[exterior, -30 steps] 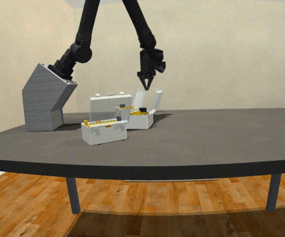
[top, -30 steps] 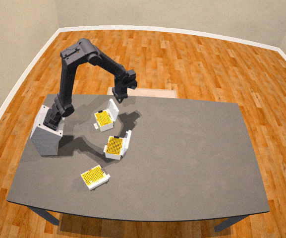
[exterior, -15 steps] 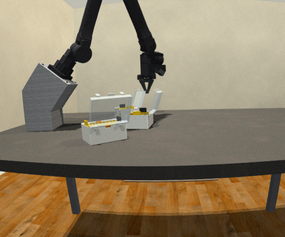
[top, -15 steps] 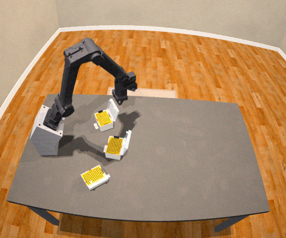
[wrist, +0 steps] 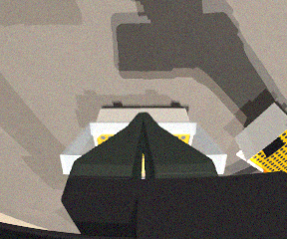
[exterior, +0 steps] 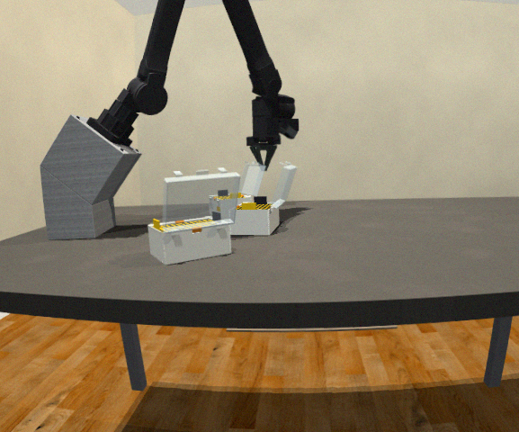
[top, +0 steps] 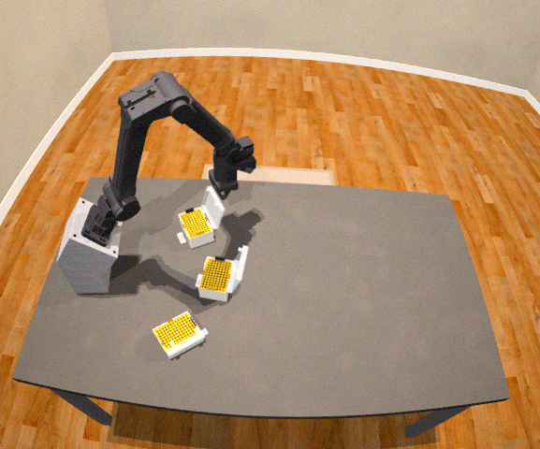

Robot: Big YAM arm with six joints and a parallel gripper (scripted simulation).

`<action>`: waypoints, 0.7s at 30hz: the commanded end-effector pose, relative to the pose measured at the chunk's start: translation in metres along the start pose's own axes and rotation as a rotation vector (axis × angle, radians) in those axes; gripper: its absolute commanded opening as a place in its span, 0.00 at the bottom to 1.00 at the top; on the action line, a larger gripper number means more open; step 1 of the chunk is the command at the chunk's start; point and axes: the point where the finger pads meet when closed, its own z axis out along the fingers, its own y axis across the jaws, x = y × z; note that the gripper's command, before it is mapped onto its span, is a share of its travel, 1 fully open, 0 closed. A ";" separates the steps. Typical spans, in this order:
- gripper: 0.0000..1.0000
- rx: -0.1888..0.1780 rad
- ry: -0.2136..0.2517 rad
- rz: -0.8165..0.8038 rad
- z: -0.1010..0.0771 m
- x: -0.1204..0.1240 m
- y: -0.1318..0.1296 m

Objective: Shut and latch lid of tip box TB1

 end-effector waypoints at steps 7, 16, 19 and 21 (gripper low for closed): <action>0.00 -0.008 -0.037 0.018 -0.010 0.002 0.002; 0.00 0.002 -0.018 0.022 -0.004 0.014 -0.002; 0.00 -0.008 -0.035 0.018 -0.011 0.015 0.002; 0.00 -0.011 -0.037 0.015 -0.012 0.018 0.003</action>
